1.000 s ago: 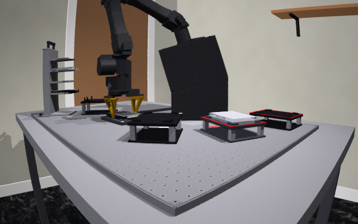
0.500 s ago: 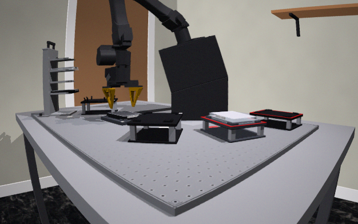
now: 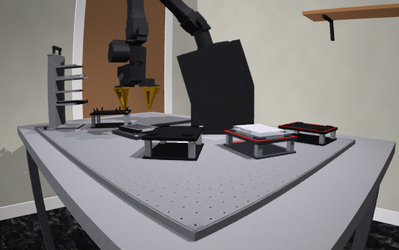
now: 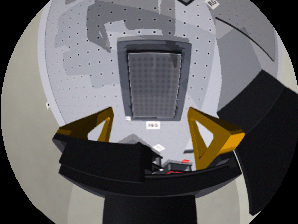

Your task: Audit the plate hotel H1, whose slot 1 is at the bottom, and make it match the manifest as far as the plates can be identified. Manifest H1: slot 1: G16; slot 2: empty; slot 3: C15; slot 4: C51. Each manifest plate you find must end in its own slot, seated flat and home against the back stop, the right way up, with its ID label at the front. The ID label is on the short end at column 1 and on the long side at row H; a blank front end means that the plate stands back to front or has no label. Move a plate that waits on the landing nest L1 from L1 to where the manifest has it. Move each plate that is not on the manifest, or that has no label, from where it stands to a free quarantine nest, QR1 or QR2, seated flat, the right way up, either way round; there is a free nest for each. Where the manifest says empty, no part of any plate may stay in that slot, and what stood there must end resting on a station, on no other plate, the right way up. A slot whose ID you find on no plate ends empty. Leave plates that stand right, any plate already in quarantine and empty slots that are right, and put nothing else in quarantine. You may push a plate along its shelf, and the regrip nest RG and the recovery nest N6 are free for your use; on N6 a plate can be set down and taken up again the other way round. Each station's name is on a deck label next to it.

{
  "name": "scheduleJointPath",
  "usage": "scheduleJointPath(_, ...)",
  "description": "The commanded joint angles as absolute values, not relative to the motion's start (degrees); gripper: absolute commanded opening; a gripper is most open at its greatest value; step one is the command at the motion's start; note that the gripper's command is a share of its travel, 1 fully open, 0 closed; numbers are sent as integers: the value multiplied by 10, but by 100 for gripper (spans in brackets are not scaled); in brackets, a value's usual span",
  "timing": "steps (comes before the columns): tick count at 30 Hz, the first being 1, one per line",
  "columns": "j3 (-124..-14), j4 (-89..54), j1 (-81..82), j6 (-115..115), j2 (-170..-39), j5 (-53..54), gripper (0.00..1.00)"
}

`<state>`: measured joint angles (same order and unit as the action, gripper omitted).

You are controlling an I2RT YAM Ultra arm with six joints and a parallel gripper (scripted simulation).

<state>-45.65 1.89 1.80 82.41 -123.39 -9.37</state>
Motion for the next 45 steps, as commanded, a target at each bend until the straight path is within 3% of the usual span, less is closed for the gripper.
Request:
scheduleJointPath(1,-455,4,17,822,-1223,-99,100)
scheduleJointPath(45,-450,-238,55,861,-982,-107,100)
